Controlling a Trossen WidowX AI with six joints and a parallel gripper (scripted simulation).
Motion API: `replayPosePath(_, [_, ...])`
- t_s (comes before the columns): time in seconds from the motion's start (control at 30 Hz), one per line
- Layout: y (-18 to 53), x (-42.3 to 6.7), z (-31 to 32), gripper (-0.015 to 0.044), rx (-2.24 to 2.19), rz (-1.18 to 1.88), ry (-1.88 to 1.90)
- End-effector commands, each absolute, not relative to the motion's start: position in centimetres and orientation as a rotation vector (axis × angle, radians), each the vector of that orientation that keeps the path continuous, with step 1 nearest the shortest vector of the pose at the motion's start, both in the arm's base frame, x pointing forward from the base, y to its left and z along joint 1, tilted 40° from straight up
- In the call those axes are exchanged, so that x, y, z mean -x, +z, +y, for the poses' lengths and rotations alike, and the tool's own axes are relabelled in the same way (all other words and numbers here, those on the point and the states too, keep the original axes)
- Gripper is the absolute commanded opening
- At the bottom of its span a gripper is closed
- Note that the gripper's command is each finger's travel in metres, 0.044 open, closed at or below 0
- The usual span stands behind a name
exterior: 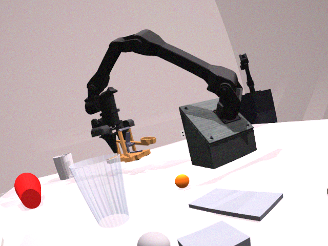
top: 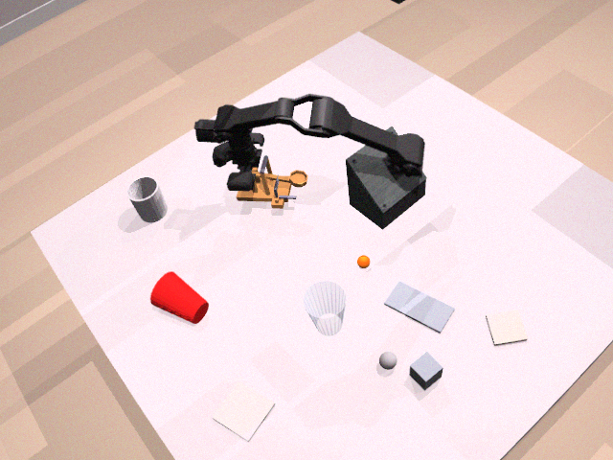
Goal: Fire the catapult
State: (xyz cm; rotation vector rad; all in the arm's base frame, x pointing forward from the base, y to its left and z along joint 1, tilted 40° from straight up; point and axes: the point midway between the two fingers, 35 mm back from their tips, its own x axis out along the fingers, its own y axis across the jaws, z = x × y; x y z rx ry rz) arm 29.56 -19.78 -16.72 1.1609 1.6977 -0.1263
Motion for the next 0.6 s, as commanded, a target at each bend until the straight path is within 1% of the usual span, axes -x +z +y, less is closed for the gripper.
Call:
replayPosePath(0.0, [-16.4,-30.6,-19.9,0.0,-1.064,1.667,-0.017])
replayPosePath(0.57, [-17.2,-31.2,-18.7,0.0,-1.048,1.663,0.002])
